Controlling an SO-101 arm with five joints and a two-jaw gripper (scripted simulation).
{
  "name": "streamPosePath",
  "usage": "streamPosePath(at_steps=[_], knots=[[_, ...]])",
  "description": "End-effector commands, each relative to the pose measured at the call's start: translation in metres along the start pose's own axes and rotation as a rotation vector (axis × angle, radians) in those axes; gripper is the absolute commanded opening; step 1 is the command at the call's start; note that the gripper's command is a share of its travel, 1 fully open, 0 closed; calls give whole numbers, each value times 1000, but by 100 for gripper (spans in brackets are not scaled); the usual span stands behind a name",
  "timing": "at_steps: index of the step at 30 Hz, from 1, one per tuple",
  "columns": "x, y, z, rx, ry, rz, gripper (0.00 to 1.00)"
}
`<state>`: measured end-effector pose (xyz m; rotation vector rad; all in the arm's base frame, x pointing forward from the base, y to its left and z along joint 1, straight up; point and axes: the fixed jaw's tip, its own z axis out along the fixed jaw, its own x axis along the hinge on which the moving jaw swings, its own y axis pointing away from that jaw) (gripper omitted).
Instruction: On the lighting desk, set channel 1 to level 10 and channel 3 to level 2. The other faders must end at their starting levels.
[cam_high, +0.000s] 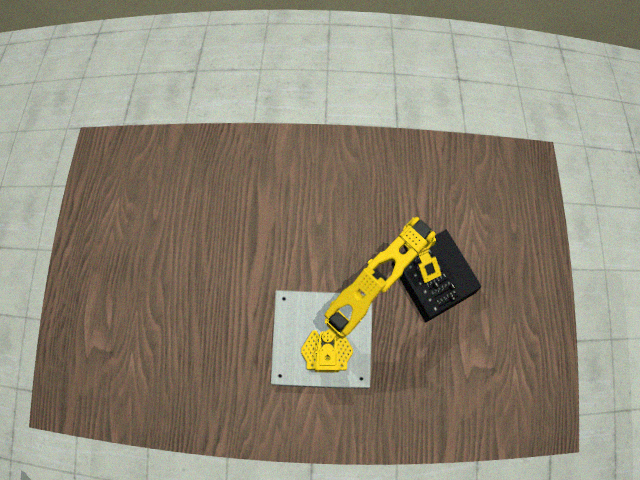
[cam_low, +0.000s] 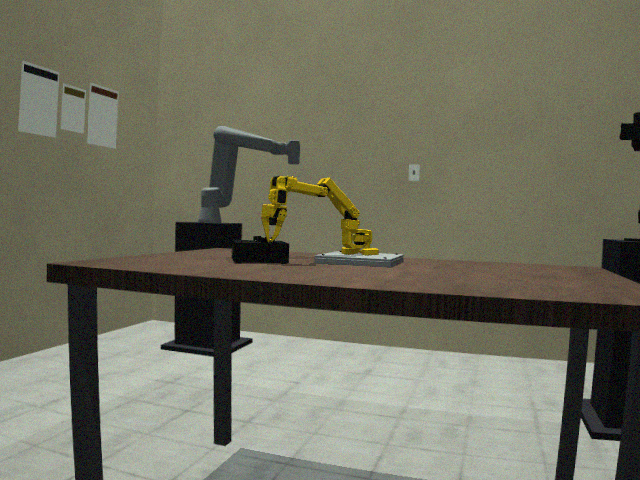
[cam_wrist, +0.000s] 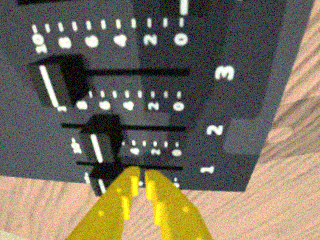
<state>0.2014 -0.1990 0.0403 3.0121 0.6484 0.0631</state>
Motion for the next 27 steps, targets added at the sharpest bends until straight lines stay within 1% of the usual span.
streamPosePath(at_steps=[1,27], knots=[[-5,5,1,-10,1,14,0],[-4,8,1,-26,7,16,0]])
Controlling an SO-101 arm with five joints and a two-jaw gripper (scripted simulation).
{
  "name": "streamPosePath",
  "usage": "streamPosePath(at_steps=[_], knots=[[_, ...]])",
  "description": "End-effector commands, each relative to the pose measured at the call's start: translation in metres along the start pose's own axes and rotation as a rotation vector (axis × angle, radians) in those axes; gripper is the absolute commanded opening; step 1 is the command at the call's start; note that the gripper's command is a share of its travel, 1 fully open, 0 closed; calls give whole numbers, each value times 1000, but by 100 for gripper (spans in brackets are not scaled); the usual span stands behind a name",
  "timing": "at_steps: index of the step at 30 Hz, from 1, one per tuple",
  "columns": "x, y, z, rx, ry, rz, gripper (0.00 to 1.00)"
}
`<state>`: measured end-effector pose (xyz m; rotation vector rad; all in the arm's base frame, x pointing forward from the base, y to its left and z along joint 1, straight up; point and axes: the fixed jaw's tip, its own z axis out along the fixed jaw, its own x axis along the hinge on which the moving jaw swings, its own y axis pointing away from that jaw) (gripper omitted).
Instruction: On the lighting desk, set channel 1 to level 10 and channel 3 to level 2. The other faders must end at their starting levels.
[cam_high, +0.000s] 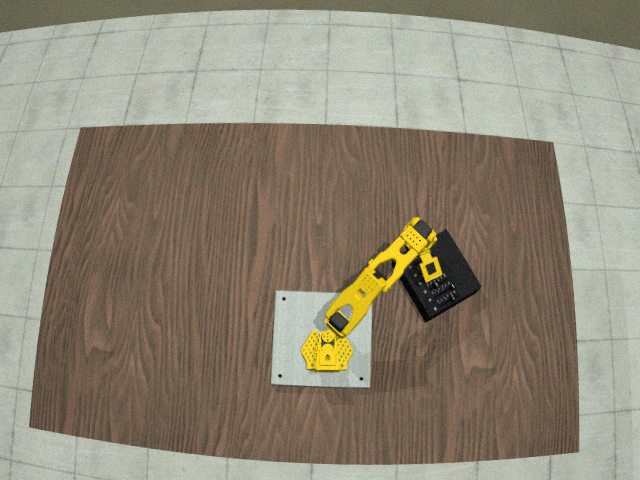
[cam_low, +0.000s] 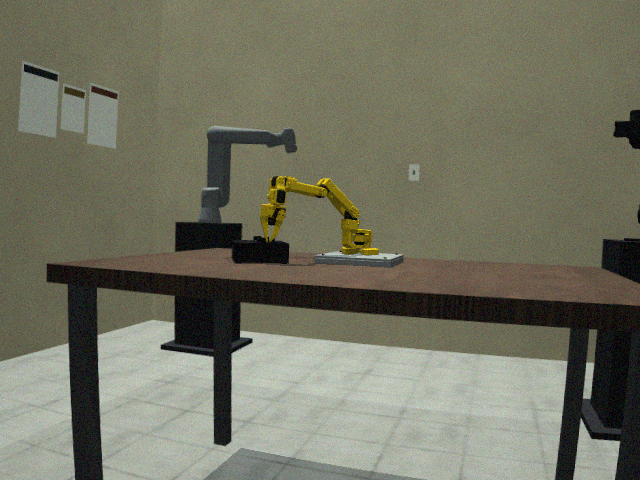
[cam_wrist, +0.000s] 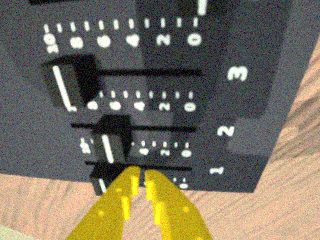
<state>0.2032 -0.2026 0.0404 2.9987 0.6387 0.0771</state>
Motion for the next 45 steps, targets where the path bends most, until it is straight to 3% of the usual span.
streamPosePath(at_steps=[1,45], knots=[[-4,4,1,-10,1,11,0],[-3,12,1,-46,14,16,0]])
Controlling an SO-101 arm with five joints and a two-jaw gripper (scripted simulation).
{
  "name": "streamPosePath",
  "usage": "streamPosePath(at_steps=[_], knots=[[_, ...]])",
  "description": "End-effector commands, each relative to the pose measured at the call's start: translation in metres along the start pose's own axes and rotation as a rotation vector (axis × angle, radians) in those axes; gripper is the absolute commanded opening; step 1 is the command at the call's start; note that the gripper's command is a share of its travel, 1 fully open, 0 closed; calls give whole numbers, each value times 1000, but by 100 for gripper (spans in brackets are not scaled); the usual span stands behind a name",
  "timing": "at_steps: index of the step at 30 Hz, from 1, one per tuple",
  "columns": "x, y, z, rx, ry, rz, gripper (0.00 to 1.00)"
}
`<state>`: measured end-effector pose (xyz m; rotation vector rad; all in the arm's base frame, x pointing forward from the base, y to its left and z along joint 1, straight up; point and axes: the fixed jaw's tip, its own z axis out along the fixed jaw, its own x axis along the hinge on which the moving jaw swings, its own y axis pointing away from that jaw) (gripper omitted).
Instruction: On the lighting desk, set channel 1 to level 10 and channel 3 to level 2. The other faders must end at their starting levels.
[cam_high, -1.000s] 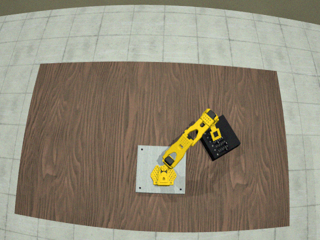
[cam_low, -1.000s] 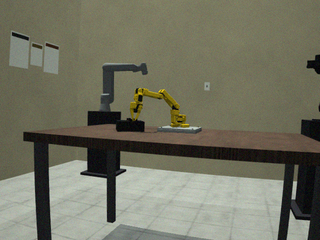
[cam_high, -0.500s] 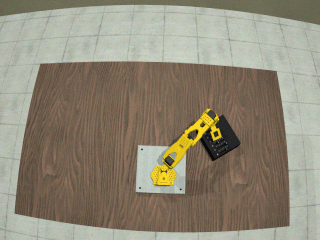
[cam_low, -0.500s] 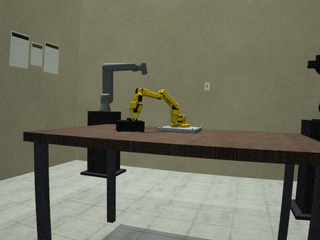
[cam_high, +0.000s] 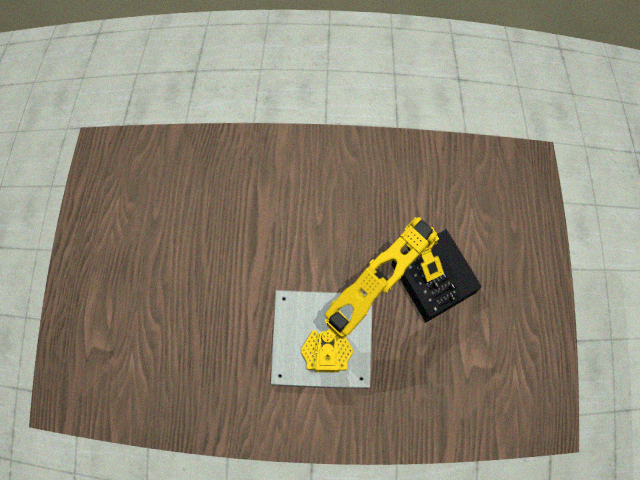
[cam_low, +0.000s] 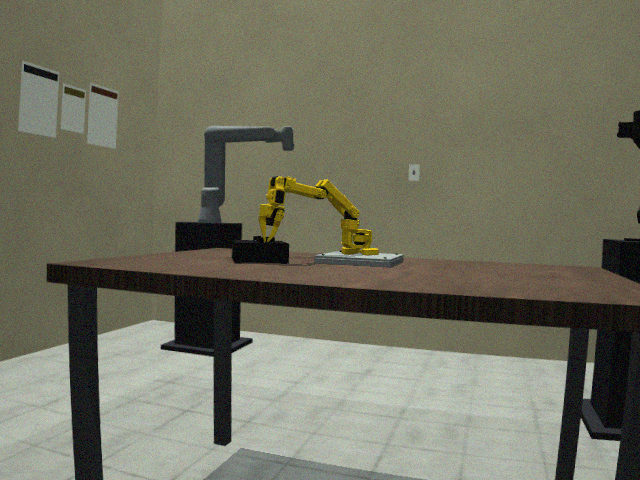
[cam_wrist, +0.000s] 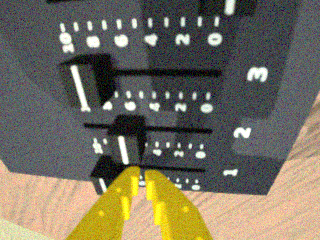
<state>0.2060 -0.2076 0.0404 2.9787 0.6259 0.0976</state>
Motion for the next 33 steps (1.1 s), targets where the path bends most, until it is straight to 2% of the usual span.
streamPosePath(at_steps=[1,33], knots=[[-3,6,1,-22,6,10,0],[-3,9,1,-39,12,12,0]])
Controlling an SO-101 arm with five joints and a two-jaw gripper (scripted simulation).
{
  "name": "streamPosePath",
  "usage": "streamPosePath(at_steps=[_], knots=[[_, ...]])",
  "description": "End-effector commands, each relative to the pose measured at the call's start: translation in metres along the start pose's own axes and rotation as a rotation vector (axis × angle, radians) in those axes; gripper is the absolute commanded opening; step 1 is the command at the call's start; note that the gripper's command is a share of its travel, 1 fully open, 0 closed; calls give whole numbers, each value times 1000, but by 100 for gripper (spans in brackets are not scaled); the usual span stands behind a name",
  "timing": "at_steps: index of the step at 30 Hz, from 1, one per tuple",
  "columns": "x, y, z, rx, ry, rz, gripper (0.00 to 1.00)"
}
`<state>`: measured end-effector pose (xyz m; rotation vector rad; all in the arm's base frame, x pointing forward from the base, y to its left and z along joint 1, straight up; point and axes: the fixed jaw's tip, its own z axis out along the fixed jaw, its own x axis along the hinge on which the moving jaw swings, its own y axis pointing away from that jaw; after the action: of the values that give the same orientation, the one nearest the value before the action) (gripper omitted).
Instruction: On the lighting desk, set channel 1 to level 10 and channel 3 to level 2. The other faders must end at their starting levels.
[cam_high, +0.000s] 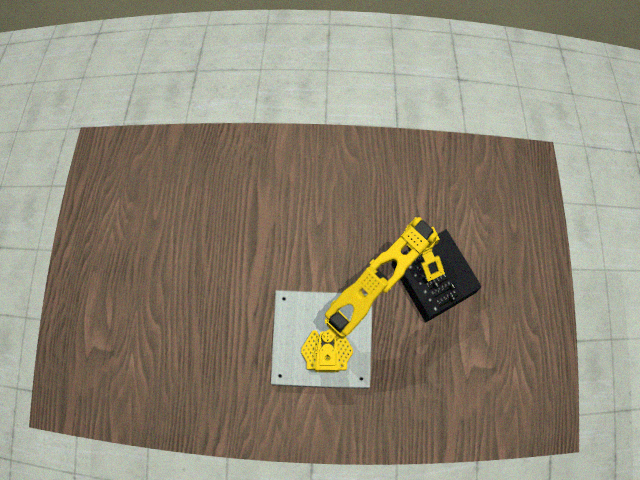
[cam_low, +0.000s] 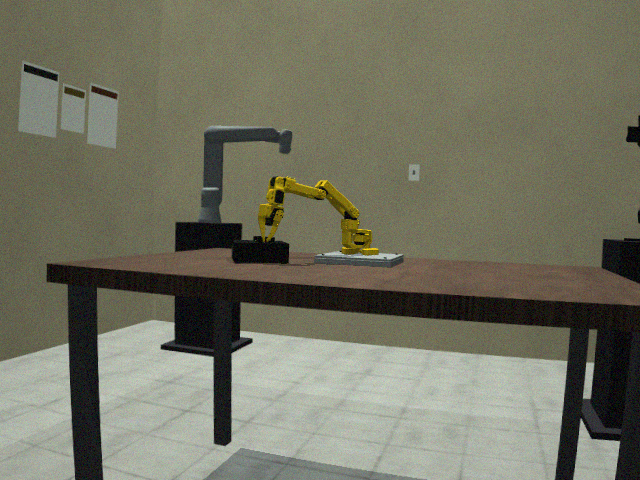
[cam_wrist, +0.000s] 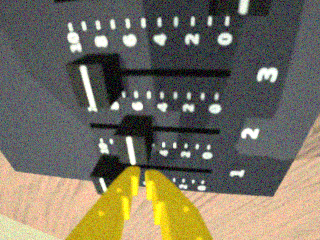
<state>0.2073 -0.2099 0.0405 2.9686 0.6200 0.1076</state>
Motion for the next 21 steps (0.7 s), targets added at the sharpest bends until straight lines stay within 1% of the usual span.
streamPosePath(at_steps=[1,21], knots=[[-3,7,1,-27,8,9,0],[-3,8,0,-33,10,10,0]])
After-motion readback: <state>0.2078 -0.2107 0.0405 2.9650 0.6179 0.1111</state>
